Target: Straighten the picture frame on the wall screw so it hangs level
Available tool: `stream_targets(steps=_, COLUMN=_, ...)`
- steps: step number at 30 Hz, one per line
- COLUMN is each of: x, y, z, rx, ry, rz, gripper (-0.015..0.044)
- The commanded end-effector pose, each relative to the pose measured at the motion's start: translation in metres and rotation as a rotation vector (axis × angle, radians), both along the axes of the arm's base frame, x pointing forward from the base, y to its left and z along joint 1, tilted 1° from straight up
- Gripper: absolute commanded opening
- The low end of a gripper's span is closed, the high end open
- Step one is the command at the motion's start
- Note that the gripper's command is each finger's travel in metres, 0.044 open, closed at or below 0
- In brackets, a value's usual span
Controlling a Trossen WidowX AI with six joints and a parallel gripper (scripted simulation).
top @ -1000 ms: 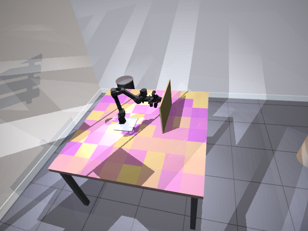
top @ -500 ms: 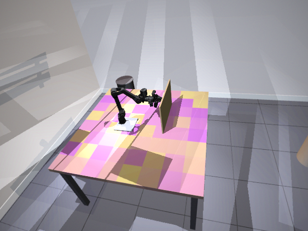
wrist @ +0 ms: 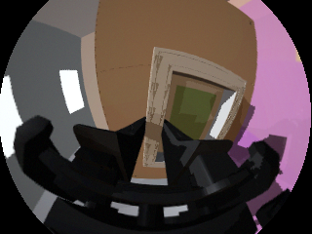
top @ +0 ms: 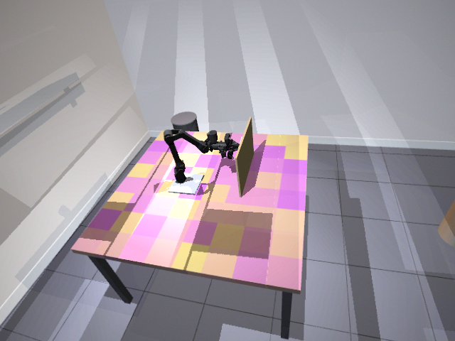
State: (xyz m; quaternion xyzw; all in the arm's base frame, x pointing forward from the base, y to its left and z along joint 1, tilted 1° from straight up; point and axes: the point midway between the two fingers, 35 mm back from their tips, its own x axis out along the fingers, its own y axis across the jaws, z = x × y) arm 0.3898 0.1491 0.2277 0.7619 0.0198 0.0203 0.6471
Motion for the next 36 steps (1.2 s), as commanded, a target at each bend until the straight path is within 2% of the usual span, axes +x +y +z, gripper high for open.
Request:
stream_targets(steps=1, x=0.0002, y=0.0001, z=0.0022, rx=0.002, ry=-0.011, rz=-0.002, gripper=0.0)
stream_targets(steps=29, x=0.0003, y=0.0016, z=-0.0042, rx=-0.004, ry=-0.002, rz=0.002, gripper=0.0)
stream_targets(steps=36, x=0.0002, y=0.0021, z=-0.0044, rx=-0.062, ry=-0.005, rz=0.001, gripper=0.0)
